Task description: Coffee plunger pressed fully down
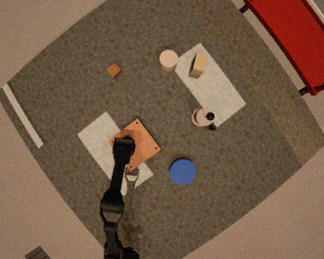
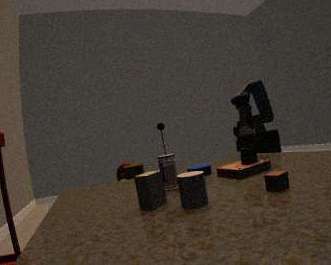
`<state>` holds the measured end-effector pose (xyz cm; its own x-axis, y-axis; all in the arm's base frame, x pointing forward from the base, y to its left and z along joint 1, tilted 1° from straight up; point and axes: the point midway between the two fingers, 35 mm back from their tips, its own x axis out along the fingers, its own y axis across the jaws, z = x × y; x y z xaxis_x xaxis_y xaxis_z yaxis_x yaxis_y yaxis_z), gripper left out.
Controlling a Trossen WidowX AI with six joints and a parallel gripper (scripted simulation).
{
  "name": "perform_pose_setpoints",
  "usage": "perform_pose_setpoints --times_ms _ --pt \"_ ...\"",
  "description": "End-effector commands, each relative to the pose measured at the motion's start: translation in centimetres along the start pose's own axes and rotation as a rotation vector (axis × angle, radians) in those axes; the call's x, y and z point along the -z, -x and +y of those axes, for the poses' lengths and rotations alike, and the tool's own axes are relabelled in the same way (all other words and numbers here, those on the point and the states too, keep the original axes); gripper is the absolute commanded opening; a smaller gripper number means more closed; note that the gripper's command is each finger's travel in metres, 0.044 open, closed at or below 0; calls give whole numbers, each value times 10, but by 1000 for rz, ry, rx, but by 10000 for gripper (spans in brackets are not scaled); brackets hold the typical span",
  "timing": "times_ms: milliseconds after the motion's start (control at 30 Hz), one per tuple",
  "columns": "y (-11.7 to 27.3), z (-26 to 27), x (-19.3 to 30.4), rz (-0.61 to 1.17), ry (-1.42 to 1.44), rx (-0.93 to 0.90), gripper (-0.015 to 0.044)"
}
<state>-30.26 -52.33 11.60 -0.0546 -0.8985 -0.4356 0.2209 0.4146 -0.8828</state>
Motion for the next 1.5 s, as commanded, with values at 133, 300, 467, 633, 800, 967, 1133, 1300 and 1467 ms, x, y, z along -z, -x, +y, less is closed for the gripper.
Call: perform_pose_setpoints --times_ms 133,300,467,633,800,967,1133,1300,1467 --pt "-4 -10 -45 -44 -29 -14 440" --pt "-1 -23 -116 -93 -58 -40 440" --pt "11 -29 -192 -173 -107 -74 440" --pt "35 -31 -281 -263 -166 -123 440" --pt "70 -24 -359 -331 -236 -187 440" --pt "121 -12 -435 -421 -283 -251 440" --pt "183 7 -497 -502 -346 -342 440" --pt "259 31 -545 -581 -401 -448 440" --pt "340 57 -572 -643 -462 -564 440"
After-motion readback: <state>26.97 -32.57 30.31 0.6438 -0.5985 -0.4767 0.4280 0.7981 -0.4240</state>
